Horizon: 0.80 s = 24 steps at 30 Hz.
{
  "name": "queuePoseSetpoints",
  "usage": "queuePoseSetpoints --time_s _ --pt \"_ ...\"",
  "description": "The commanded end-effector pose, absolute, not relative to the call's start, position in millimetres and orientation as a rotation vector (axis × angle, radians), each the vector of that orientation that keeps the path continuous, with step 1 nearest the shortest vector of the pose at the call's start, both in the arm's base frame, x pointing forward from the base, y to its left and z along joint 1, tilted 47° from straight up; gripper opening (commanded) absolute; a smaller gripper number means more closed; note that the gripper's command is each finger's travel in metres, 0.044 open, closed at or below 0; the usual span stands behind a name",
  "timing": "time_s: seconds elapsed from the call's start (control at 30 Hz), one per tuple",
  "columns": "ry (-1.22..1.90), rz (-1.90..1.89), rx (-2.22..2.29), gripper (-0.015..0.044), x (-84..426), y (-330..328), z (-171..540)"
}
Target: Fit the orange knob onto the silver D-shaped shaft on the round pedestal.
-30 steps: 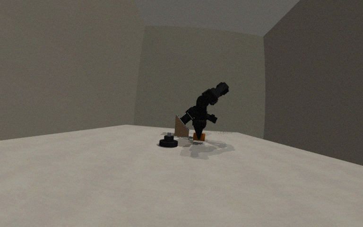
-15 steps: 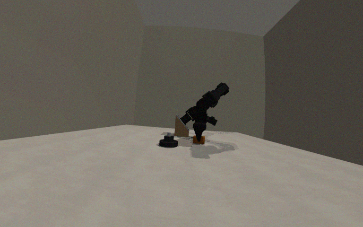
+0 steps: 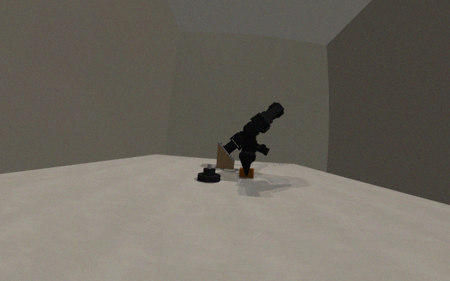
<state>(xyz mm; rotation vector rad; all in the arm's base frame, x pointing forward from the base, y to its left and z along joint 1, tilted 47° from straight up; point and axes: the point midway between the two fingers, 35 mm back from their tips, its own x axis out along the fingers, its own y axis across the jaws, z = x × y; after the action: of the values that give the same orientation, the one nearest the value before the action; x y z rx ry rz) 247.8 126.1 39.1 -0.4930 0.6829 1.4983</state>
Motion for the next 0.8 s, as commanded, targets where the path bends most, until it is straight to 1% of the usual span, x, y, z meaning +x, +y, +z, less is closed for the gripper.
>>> queuePoseSetpoints --time_s 0.0,0.2,0.43,0.67,0.77 --pt "0.682 1.500 -0.494 0.0260 248 126 39" --pt "0.682 1.500 -0.494 0.0260 248 126 39" --pt "0.682 1.500 -0.494 0.0440 248 126 39" --pt "0.682 1.500 -0.494 0.0440 248 126 39" --pt "0.686 1.497 -0.497 0.0440 251 110 53"
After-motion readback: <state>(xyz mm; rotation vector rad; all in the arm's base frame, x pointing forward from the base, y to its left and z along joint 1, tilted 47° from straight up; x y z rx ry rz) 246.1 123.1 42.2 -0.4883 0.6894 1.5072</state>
